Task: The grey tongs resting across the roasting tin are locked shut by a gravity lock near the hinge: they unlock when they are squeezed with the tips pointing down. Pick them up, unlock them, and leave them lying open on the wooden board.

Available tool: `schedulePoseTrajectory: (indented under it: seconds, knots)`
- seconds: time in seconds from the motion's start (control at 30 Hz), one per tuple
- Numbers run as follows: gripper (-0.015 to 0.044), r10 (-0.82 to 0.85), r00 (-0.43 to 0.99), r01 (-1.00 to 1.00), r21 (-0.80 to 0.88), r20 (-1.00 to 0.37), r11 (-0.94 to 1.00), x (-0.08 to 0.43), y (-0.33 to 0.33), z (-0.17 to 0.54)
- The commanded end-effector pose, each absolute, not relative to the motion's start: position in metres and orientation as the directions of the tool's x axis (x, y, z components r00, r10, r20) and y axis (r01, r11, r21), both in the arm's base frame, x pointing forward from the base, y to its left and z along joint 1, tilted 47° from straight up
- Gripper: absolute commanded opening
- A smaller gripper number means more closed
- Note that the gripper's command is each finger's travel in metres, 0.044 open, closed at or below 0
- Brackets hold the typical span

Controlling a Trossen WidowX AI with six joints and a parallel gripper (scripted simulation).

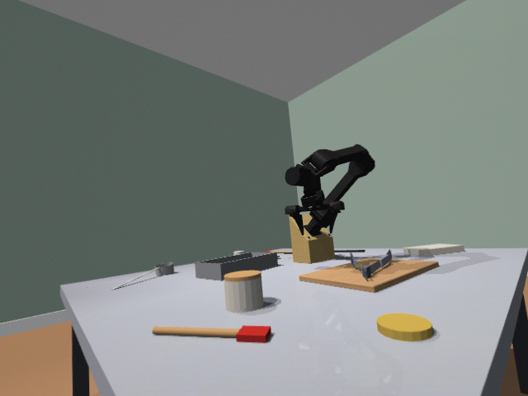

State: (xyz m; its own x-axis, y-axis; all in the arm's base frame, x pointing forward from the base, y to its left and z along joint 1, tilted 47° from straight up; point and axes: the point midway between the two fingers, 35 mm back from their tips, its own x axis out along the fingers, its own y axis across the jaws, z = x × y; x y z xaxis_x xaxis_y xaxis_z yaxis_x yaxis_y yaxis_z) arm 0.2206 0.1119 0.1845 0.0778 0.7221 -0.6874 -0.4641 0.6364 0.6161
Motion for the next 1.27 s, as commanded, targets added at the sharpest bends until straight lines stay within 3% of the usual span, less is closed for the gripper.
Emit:
schedulePoseTrajectory:
  seconds: [0.0,0.23,1.23]
  knots:
    - [0.044,0.731,0.071,-0.464,0.626,-0.679,0.626,0.22,0.105,0.188]
    - [0.044,0.718,0.075,-0.464,0.613,-0.692,0.64,0.217,0.079,0.219]
    - [0.044,0.718,0.075,-0.464,0.613,-0.692,0.64,0.217,0.079,0.219]
